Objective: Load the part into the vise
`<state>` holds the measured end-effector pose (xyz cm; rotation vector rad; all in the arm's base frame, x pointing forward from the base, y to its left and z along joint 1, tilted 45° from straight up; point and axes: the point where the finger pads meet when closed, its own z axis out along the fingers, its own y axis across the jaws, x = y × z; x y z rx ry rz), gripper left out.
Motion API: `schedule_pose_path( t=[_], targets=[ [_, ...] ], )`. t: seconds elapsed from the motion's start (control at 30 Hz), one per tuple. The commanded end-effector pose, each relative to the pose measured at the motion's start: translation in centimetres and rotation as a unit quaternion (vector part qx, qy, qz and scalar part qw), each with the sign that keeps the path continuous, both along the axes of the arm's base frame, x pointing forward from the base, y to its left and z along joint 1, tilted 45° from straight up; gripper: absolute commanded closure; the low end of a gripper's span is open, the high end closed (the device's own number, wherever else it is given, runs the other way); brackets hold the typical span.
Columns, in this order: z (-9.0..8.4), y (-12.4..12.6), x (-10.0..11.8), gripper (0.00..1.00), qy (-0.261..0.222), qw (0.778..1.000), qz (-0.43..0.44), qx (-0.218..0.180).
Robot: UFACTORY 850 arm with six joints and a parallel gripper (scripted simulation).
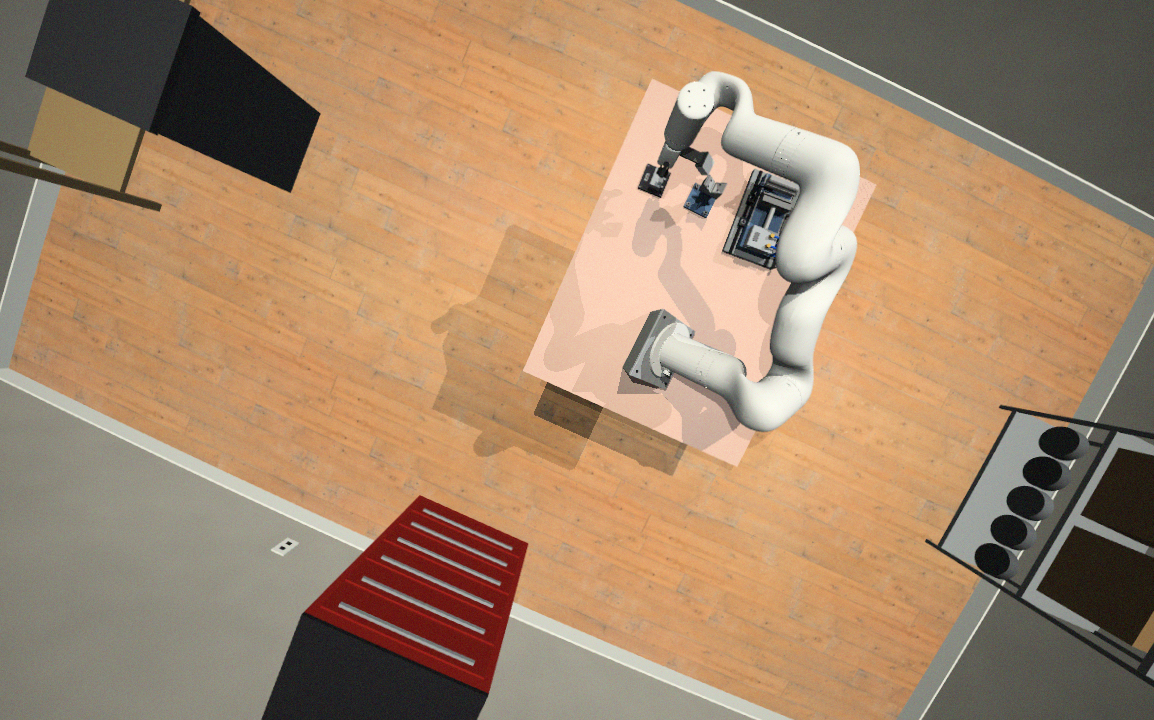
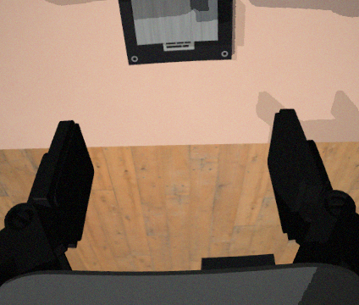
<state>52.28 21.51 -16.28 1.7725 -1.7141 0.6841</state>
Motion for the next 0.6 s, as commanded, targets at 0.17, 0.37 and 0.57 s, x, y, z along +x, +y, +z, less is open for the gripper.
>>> schedule_pose_path(
  t=[0.17, 0.37, 0.57],
  targets=[
    [-1.5, -1.5, 0.0, 0.11, -0.001, 1.000, 0.000, 0.000],
    [-2.6, -2.6, 0.0, 0.11, -0.001, 1.000, 0.000, 0.000],
    [-3.4, -3.4, -0.1, 0.11, -0.001, 1.000, 0.000, 0.000]
  ],
)
